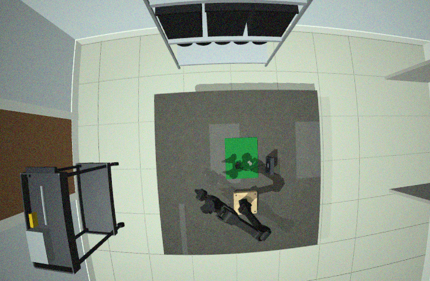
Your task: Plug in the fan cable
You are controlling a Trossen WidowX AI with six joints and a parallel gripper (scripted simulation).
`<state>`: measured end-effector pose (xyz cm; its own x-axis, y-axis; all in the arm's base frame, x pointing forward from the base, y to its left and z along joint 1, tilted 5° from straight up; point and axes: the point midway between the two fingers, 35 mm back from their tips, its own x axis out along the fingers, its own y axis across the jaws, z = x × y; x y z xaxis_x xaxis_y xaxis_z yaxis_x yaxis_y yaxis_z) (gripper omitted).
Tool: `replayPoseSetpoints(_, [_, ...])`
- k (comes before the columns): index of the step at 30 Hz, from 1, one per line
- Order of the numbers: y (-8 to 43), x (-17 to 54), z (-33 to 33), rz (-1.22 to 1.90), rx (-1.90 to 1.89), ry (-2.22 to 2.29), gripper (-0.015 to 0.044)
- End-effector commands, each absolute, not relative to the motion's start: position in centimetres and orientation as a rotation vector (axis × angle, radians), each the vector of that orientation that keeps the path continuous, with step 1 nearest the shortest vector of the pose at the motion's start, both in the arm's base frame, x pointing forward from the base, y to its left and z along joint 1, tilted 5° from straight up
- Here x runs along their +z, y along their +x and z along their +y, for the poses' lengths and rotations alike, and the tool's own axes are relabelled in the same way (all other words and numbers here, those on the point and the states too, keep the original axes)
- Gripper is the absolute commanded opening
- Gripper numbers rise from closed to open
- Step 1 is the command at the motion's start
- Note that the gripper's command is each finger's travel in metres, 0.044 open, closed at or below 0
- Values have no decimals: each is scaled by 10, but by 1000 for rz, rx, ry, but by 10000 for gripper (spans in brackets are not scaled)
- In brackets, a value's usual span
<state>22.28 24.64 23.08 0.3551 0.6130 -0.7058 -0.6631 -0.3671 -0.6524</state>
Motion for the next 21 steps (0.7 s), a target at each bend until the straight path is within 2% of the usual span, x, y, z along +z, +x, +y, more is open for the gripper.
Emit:
replayPoseSetpoints(1, [264,194,192,203,1304,-1663,440])
replayPoseSetpoints(9, [295,146,99,457,1398,-1943,440])
replayPoseSetpoints(17, [289,109,2,690,1680,-2078,440])
replayPoseSetpoints(21, [287,106,-7,708,1717,-2081,440])
